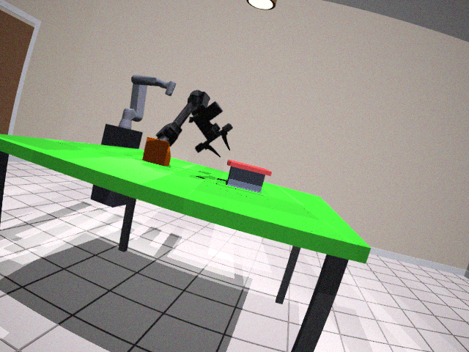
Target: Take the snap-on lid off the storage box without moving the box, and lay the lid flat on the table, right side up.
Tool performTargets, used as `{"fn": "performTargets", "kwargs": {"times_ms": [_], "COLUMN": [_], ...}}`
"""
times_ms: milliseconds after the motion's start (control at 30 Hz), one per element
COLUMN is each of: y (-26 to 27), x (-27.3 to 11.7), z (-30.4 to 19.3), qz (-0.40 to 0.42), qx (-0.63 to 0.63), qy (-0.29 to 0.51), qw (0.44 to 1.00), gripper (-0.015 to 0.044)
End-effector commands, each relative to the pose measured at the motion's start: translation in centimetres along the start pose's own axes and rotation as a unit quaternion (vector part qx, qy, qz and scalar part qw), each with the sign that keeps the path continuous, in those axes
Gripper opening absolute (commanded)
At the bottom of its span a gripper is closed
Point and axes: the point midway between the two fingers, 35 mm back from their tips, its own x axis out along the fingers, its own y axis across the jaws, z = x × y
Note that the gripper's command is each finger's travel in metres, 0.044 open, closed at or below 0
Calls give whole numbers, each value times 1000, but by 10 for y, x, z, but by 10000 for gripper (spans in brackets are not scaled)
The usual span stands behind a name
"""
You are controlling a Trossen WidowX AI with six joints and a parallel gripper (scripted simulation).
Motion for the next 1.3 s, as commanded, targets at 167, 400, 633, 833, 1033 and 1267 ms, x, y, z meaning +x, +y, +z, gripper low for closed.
{"fn": "performTargets", "kwargs": {"times_ms": [167, 400, 633, 833, 1033, 1267], "y": [-4, -4, -4, -4, -4, -4], "x": [16, 27, 38, 47, 49, 49], "z": [0, -1, -2, -5, -6, -6], "qz": [-4, -3, 0, 3, 4, 4], "qx": [7, 7, 8, 9, 9, 9], "qy": [-1, -1, 1, 3, 4, 4], "qw": [1000, 1000, 1000, 1000, 1000, 1000], "gripper": [235, 235, 235, 235, 215, 168]}}
